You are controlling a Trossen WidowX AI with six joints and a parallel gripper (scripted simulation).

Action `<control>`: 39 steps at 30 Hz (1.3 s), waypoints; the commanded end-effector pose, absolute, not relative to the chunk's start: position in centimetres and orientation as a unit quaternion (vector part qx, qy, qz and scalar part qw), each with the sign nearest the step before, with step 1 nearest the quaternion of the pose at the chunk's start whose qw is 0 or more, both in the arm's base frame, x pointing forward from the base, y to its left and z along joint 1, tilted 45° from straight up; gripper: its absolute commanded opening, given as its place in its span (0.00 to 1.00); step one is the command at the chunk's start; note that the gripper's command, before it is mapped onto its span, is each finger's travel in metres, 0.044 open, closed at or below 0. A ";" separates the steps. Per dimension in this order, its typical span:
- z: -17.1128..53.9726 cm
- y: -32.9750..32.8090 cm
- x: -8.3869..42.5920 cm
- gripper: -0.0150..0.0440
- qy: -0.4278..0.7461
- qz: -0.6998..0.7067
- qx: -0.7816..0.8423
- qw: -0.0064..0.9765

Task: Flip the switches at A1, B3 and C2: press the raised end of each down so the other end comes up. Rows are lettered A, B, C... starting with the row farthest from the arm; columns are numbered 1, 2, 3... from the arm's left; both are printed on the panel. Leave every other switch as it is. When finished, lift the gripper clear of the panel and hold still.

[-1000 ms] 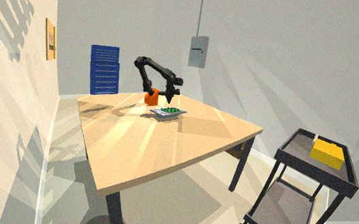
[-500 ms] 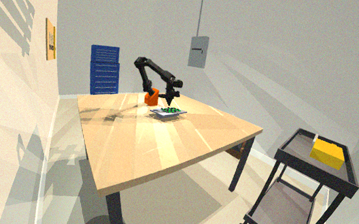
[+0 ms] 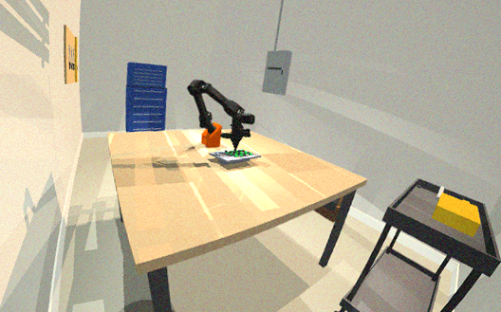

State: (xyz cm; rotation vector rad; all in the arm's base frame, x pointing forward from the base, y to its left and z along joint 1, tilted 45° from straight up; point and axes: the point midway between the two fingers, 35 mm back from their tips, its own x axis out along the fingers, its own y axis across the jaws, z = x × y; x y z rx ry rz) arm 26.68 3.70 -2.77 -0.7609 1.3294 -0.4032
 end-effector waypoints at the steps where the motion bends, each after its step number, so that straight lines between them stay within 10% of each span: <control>1: -2.8 3.6 26.7 0.25 0.597 -0.181 -0.345 0.702; 39: -3.0 3.4 26.8 0.25 0.597 -0.181 -0.345 0.702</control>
